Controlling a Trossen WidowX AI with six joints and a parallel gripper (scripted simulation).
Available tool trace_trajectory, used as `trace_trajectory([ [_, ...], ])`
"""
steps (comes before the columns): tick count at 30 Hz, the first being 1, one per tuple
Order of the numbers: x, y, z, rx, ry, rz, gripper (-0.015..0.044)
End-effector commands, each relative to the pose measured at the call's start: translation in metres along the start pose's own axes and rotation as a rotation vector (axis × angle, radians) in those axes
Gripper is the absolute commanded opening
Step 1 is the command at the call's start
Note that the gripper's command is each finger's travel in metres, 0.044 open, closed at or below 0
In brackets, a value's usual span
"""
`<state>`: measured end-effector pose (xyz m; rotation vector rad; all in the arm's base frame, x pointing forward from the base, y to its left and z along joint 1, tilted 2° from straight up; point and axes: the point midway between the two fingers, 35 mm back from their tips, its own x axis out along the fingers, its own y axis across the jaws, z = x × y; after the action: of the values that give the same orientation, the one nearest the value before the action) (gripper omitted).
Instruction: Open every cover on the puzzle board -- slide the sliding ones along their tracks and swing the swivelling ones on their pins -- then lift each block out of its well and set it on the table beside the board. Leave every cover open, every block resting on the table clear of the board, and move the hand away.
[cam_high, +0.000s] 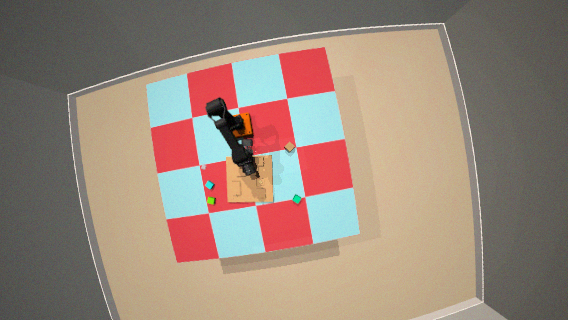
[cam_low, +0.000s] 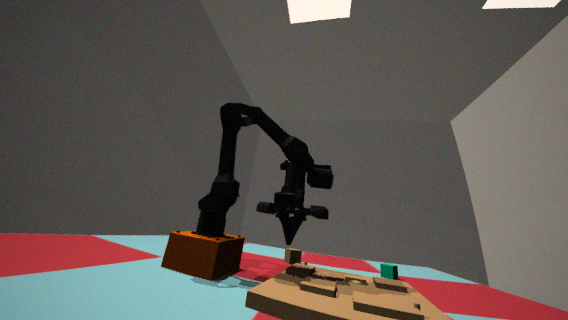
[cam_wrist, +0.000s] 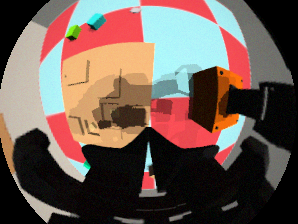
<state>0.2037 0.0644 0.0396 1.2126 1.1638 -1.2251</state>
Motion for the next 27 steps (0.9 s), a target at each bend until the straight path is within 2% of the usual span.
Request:
trace_trajectory([
  [1, 0.001, -0.002, 0.001, 0.003, -0.003, -0.005, 0.0],
  [27, 0.016, -0.001, 0.0, 0.003, -0.003, -0.005, 0.0],
])
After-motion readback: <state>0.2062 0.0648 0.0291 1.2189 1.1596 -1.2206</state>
